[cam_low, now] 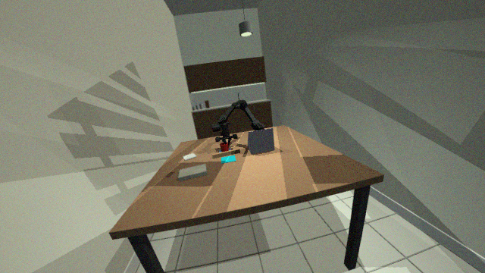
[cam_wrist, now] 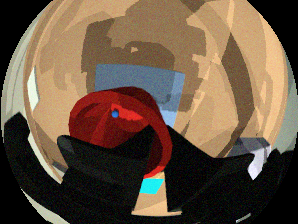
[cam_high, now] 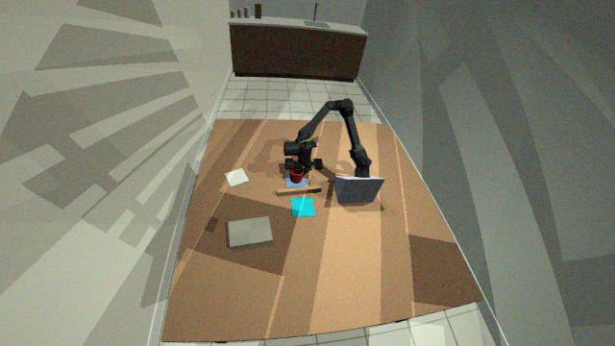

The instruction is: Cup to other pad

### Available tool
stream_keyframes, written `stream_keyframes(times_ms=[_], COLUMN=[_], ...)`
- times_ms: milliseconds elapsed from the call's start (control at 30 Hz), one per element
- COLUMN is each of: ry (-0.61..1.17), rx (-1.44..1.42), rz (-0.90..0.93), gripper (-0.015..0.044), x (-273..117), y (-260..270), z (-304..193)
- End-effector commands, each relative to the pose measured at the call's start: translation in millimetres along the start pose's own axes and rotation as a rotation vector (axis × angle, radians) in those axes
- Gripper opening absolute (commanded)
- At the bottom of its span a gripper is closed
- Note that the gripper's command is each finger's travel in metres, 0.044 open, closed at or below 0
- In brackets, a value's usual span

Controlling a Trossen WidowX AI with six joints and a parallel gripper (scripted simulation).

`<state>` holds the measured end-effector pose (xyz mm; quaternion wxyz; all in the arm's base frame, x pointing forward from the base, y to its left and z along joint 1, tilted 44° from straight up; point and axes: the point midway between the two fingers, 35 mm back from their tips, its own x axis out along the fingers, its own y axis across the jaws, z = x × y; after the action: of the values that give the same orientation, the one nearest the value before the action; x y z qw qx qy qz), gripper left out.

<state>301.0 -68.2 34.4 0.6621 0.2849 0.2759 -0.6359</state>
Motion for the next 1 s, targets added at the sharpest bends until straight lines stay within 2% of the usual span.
stream_keyframes(times_ms=[0,267,733,967], ry=[0.000,0.001,-0.002,-0.006], rx=[0.001,0.000,-0.005,-0.011], rz=[0.000,0.000,-0.001,0.002], gripper=[0.0009,0.0000,0.0000,0.0000], x=[-0.1,-5.9,-54.9,-55.3], y=[0.0,0.7,1.4,2.2], z=[0.1,-0.2,-1.7,-1.9])
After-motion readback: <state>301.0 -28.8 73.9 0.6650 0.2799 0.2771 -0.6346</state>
